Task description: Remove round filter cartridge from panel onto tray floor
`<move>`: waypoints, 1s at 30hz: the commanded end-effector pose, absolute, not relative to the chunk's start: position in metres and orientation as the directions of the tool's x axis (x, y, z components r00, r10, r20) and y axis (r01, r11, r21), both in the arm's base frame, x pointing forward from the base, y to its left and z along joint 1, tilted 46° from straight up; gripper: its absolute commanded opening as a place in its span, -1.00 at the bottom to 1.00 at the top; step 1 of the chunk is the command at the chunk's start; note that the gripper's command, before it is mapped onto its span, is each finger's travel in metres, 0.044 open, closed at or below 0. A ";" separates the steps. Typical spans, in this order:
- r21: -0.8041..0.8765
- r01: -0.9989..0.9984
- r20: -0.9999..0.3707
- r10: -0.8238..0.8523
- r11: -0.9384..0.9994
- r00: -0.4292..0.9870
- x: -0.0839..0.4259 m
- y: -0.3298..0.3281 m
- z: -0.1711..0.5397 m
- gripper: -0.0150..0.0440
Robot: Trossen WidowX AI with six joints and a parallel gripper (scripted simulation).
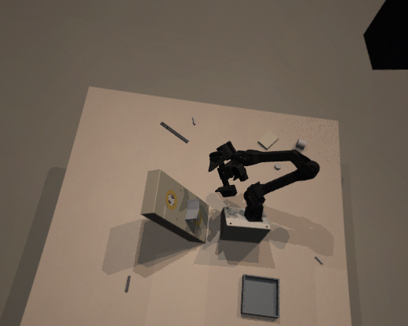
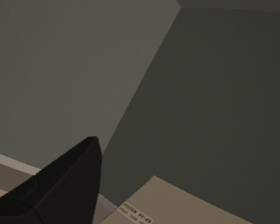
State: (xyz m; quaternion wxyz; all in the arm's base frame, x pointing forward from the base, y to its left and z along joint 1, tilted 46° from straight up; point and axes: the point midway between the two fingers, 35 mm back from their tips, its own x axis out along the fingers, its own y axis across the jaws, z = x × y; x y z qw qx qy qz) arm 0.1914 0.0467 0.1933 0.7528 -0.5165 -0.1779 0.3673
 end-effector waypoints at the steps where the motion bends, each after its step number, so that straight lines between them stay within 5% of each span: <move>1: -0.901 -0.385 -0.122 0.733 0.201 0.669 0.193 0.047 0.192 0.78; 8: -0.511 -0.737 -0.516 0.528 0.442 0.674 0.233 0.039 0.131 0.15; 11: -0.366 -0.713 -0.658 0.376 0.598 0.653 0.247 0.034 0.107 -0.10; 15: -0.301 -0.530 -0.766 0.130 0.793 0.630 0.263 0.028 0.086 -0.10; 20: -0.364 -0.177 -0.748 -0.174 0.914 0.640 0.278 0.029 0.078 -0.10; 30: -0.386 0.295 -0.512 -0.469 0.874 0.720 0.287 0.048 0.097 -0.10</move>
